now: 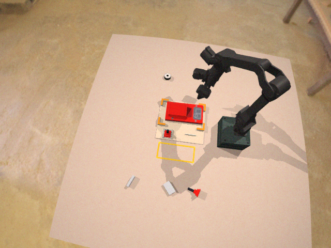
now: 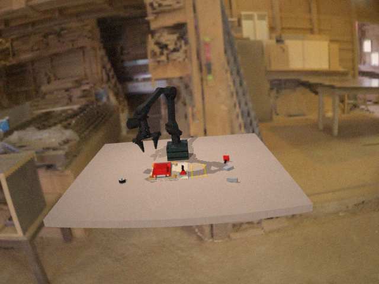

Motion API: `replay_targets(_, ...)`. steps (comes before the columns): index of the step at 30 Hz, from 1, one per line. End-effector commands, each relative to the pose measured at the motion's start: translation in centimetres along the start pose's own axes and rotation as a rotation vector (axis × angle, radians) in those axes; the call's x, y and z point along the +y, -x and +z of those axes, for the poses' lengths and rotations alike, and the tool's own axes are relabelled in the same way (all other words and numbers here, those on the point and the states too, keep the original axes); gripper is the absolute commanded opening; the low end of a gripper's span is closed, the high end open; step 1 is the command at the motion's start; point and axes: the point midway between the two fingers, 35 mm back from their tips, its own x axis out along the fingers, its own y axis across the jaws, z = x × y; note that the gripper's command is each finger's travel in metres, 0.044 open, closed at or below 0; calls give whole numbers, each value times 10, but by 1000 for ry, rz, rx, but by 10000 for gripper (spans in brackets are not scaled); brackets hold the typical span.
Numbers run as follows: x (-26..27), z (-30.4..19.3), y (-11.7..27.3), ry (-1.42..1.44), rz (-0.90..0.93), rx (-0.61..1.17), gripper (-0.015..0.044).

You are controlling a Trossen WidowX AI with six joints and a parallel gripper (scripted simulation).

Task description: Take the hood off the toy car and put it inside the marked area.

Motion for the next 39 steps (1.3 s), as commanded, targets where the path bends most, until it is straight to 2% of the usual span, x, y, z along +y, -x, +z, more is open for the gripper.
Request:
replay_targets(1,17,20,-11,81,-38,72,440)
replay_targets(13,107,74,-54,388,-210,213,440)
replay_targets(39,104,72,-71,393,-213,214,440)
